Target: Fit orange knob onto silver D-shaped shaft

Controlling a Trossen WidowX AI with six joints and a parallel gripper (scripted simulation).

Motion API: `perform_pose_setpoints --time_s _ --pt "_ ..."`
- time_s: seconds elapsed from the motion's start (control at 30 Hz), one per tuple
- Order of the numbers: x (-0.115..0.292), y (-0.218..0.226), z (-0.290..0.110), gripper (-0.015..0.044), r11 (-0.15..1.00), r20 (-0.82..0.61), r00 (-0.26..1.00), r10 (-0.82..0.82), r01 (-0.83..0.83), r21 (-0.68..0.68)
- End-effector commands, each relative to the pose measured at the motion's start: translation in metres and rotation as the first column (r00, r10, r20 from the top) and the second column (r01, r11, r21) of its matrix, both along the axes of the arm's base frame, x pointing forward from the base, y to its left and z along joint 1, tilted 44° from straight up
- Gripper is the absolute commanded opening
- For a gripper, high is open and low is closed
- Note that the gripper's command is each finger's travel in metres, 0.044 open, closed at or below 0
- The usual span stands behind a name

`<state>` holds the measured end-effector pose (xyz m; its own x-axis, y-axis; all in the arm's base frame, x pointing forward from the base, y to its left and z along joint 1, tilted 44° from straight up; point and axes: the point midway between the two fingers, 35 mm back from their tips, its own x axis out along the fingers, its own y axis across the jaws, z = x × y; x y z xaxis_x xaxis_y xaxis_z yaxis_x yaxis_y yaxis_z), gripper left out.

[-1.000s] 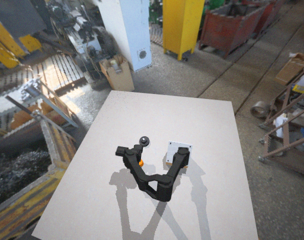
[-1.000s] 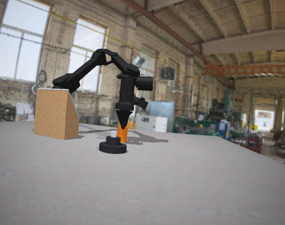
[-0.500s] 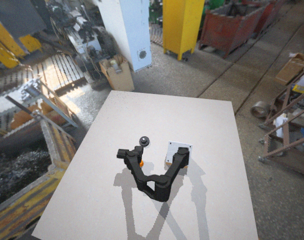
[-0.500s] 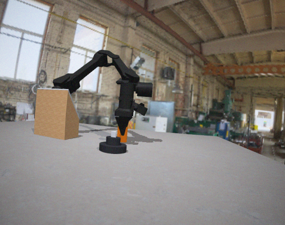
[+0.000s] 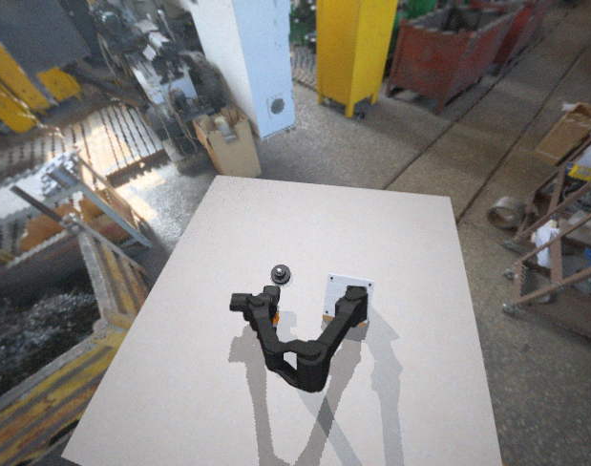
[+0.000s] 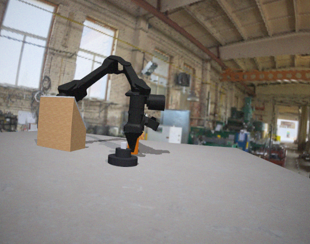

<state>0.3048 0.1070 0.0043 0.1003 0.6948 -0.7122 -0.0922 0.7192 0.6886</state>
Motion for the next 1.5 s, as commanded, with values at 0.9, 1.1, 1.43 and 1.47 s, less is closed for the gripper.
perform_pose_setpoints --time_s 0.9,1.1,1.43,1.47 --pt "-0.001 -0.062 0.054 0.0 1.0 -0.012 1.0 -0.003 0.003 -0.02" --pt "-0.01 -0.087 0.084 0.0 1.0 -0.012 1.0 -0.003 0.003 -0.015" --pt "-0.015 -0.096 0.096 0.0 0.999 -0.014 1.0 -0.009 0.009 -0.031" --pt "-0.015 -0.097 0.097 0.0 0.999 -0.015 1.0 -0.013 0.012 -0.049"
